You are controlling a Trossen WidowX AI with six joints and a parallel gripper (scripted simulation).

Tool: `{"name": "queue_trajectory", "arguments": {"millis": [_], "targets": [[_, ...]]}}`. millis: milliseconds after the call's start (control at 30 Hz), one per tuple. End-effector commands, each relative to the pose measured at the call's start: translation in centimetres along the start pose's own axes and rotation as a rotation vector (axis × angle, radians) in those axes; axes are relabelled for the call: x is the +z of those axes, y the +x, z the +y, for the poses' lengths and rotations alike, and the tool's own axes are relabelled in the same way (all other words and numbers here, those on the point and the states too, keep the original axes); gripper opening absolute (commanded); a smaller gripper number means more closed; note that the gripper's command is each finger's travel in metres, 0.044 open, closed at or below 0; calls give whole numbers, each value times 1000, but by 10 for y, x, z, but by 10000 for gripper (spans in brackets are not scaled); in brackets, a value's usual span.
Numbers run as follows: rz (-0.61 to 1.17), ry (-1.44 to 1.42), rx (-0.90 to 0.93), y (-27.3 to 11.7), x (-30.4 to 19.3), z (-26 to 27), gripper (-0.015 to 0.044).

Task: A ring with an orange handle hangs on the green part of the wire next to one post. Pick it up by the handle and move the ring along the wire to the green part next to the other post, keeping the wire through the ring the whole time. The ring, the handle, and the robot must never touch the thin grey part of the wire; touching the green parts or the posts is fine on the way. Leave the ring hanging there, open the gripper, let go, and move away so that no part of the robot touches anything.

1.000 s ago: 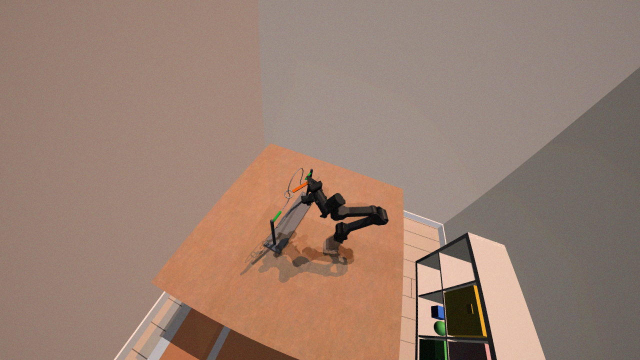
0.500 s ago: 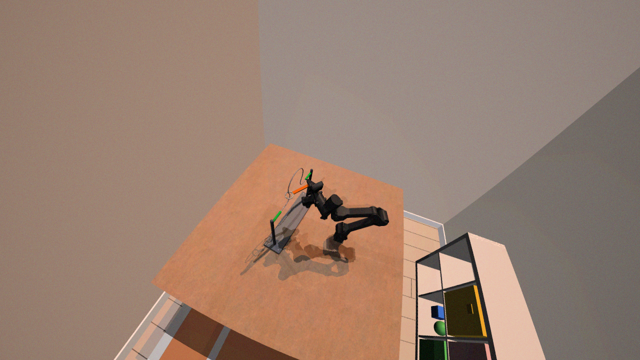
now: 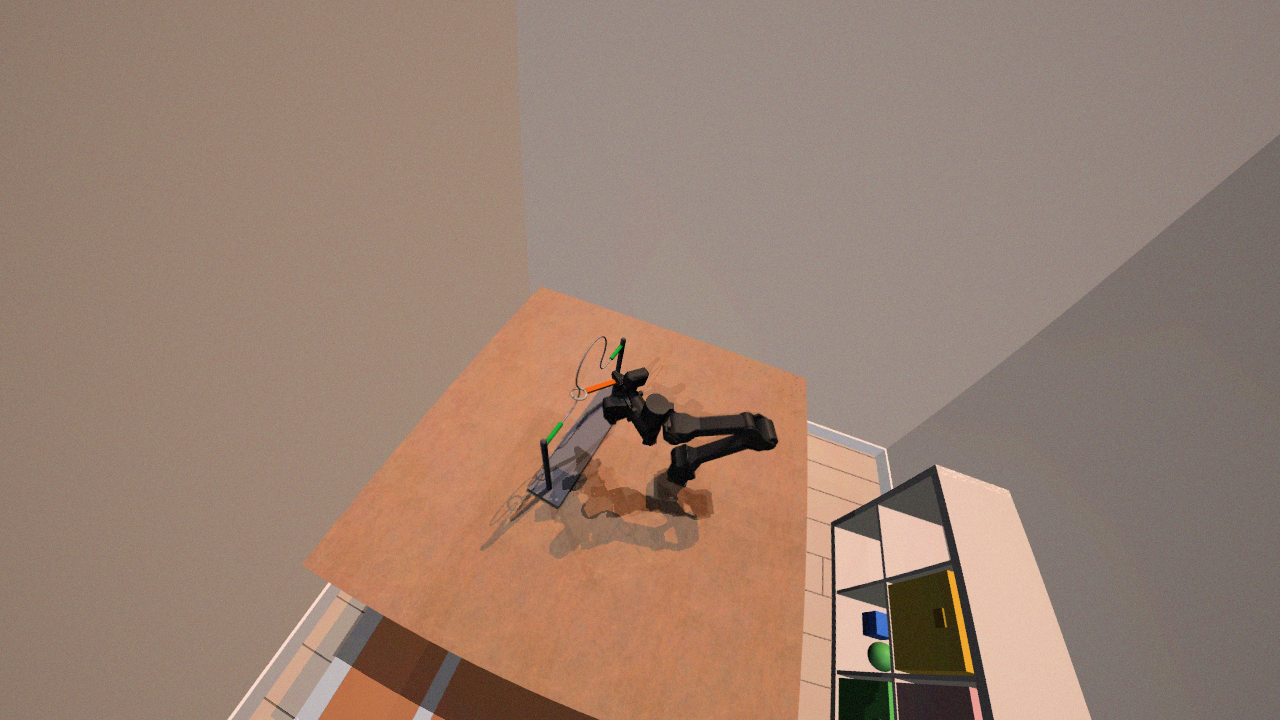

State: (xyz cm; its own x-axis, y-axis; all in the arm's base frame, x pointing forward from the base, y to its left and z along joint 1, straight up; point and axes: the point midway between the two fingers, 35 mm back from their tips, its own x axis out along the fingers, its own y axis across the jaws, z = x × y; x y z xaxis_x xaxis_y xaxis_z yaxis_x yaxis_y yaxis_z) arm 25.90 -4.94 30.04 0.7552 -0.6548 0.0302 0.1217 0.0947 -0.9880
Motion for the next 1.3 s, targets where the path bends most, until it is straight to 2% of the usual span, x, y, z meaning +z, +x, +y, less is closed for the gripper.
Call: {"name": "queue_trajectory", "arguments": {"millis": [0,300,1267], "targets": [[11,76,38,-2,-1,9,-150],[-46,277,146,1,5,42,-150],[26,889,506,-42,60,121,-150]]}}
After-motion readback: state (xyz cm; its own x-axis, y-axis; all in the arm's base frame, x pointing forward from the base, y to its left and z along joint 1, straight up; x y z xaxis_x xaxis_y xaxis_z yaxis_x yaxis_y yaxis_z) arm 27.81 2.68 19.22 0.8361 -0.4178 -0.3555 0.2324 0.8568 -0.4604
